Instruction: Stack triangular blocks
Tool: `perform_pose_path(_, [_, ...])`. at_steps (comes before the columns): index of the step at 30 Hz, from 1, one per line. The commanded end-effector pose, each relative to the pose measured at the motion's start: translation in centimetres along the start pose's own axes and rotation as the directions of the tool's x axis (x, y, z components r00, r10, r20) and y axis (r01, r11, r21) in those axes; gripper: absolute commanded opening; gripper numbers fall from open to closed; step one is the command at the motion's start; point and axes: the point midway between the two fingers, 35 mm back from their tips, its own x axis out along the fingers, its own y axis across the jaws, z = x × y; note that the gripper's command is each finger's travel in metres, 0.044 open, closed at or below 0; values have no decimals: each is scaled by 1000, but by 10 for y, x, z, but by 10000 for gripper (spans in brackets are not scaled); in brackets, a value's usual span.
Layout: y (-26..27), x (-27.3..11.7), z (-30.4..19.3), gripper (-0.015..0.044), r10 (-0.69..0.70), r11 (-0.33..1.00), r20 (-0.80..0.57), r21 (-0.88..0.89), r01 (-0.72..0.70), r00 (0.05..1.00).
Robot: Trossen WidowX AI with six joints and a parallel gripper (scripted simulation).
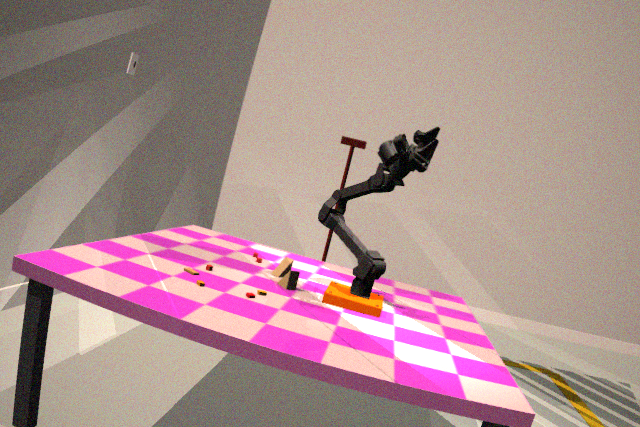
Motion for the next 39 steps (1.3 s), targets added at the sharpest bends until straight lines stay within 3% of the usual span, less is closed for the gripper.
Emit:
perform_pose_path(1, [-1, 1, -1, 426, -6, 1000, 0, -5, 6, 1000])
perform_pose_path(9, [-80, 22, -5, 440, -305, 933, 33, -188, 306, 952])
perform_pose_path(16, [-167, 15, 29, 440, -588, 752, 149, -261, 605, 795])
perform_pose_path(20, [-213, -5, 62, 440, -718, 610, 237, -239, 755, 655])
perform_pose_path(24, [-235, -29, 91, 440, -778, 507, 321, -187, 841, 540])
perform_pose_path(28, [-262, -65, 129, 440, -842, 361, 395, -95, 928, 368])
perform_pose_path(34, [-285, -144, 188, 440, -878, 135, 474, 108, 985, 68])
perform_pose_path(39, [-281, -224, 228, 440, -856, -19, 484, 324, 946, -183])
